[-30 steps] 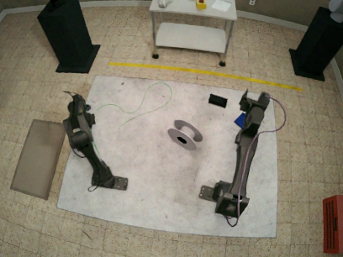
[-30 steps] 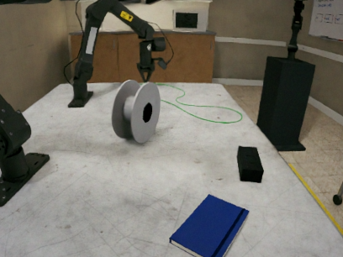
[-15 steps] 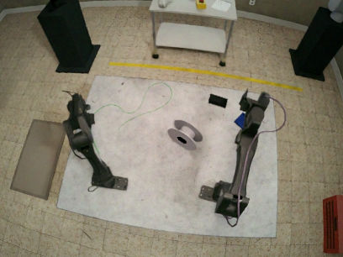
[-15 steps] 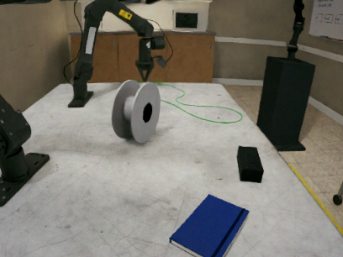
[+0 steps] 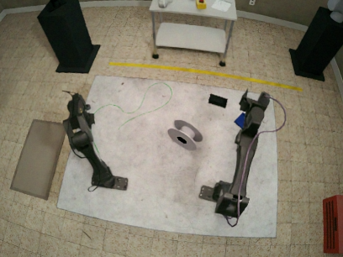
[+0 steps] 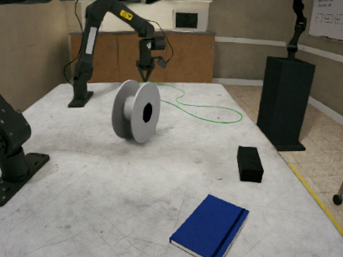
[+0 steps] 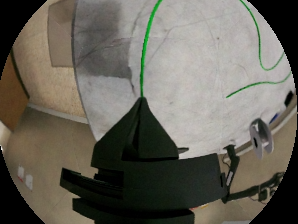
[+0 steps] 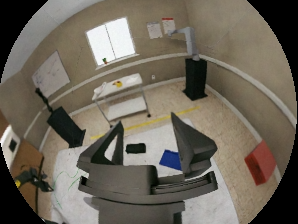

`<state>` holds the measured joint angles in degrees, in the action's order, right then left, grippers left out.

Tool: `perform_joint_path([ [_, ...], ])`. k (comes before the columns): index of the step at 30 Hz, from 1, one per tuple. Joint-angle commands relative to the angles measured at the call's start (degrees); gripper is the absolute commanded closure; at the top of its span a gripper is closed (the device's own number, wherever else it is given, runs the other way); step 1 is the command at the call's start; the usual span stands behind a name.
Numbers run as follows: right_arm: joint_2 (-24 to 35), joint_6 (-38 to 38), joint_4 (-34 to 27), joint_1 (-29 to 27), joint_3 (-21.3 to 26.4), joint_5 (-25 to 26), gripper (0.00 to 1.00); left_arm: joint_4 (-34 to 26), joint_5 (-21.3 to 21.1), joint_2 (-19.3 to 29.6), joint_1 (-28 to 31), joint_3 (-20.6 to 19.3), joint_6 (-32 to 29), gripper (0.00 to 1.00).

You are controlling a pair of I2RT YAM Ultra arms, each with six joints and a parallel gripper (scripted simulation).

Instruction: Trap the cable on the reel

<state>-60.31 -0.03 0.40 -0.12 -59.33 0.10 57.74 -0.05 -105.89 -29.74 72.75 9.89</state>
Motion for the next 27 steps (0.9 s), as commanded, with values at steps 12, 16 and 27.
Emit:
perform_joint_path([
  [12, 1.7, 0.1, -0.9, 0.7, -2.2, -0.6, 0.25, -1.1, 0.3, -0.6, -0.4, 1.8, 0.5, 1.0],
  [16, 1.7, 0.1, -0.9, 0.7, -2.2, -0.6, 0.25, -0.6, 0.3, -0.4, -0.3, 1.2, 0.5, 1.0],
  [27, 1.7, 0.1, -0.9, 0.7, -2.2, -0.6, 0.25, 0.8, -1.0, 2.2, -1.0, 1.4, -0.6, 1.0],
])
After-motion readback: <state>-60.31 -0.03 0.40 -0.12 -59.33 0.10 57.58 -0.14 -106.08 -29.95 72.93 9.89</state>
